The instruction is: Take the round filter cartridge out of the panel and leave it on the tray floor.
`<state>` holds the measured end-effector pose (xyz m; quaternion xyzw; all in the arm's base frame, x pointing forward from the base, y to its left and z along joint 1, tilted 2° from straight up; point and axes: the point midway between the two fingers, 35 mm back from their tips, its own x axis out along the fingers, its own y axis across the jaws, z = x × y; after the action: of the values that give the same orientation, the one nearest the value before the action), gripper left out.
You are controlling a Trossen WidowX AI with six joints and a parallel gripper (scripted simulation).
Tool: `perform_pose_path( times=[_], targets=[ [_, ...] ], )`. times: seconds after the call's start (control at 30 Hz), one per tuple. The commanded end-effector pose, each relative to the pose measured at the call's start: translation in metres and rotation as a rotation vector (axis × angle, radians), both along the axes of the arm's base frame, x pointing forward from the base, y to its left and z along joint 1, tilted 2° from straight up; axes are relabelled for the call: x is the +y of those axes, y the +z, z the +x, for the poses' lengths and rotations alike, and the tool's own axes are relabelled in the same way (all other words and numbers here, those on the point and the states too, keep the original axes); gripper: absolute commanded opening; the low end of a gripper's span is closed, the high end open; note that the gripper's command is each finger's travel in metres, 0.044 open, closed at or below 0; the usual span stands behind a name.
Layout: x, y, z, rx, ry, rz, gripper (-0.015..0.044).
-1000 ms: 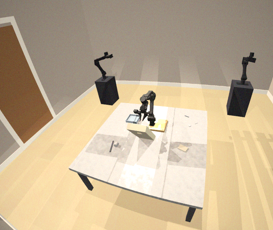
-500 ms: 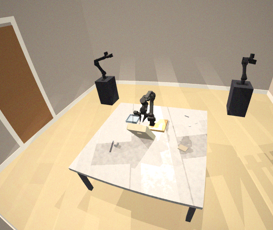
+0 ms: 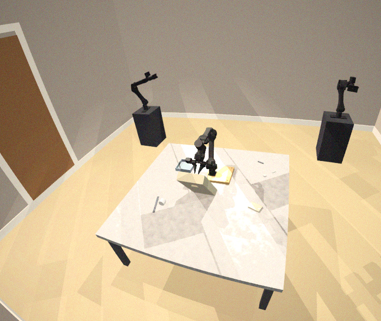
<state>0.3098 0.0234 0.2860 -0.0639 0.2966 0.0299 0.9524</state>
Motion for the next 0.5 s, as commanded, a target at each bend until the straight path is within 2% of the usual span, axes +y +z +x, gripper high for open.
perform_pose_path(
  times=[0.0,0.47],
  targets=[
    [0.0007,-0.0052,0.0062,0.001,0.006,-0.002,0.0107],
    [0.0012,-0.0122,0.0154,0.001,0.006,-0.002,0.0107]
  ],
)
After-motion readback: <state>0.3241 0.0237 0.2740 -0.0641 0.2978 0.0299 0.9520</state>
